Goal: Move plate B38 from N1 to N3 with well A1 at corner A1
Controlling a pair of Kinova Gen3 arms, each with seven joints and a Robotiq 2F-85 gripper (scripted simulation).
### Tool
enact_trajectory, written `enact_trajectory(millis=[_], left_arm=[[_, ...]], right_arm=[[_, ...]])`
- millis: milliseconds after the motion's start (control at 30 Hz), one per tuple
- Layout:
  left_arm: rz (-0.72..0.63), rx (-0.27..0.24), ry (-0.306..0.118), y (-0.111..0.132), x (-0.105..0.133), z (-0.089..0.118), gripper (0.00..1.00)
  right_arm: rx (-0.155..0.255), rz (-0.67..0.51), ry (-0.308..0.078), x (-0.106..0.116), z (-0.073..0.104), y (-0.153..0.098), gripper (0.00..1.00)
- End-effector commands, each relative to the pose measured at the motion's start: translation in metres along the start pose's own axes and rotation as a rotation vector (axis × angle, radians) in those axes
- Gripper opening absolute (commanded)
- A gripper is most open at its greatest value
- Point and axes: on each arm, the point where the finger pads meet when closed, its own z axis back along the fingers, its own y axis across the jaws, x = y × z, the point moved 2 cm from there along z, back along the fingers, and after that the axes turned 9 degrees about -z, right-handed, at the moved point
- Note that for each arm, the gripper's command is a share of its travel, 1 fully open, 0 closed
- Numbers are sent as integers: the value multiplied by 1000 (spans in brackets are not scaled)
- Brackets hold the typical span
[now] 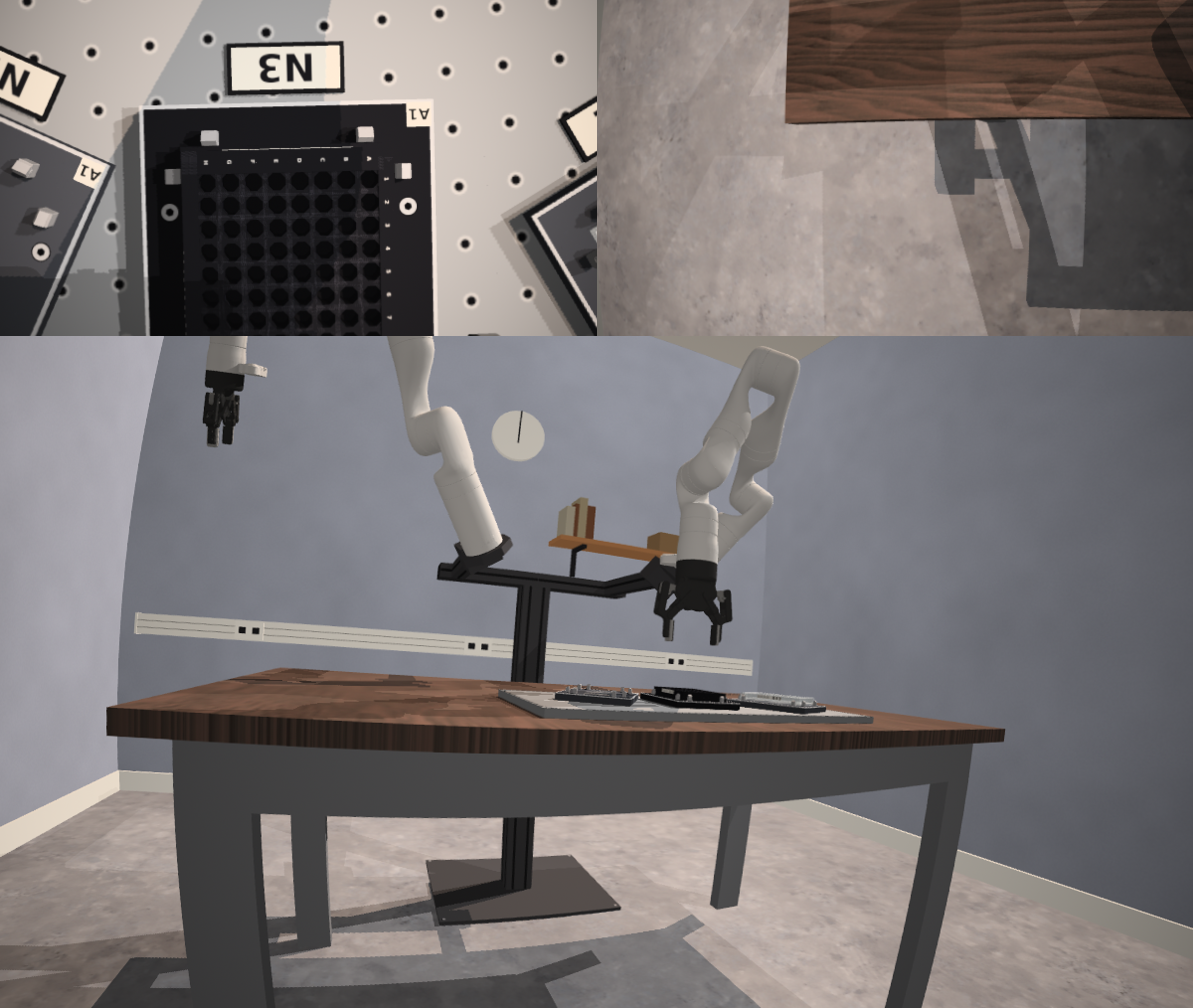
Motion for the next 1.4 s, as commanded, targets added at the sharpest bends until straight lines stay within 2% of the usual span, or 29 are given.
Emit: enact_trajectory(millis=[0,467,1367], left_arm=[[1,-2,-2,-1,1,13,1000],[1,-2,-2,-1,1,60,1000],[7,-4,-7,-1,3,58,1000]], right_arm=[[-3,-1,-2,0,2,-2,1000],[-3,-1,-2,0,2,-2,1000],[-3,-1,-2,0,2,-2,1000]])
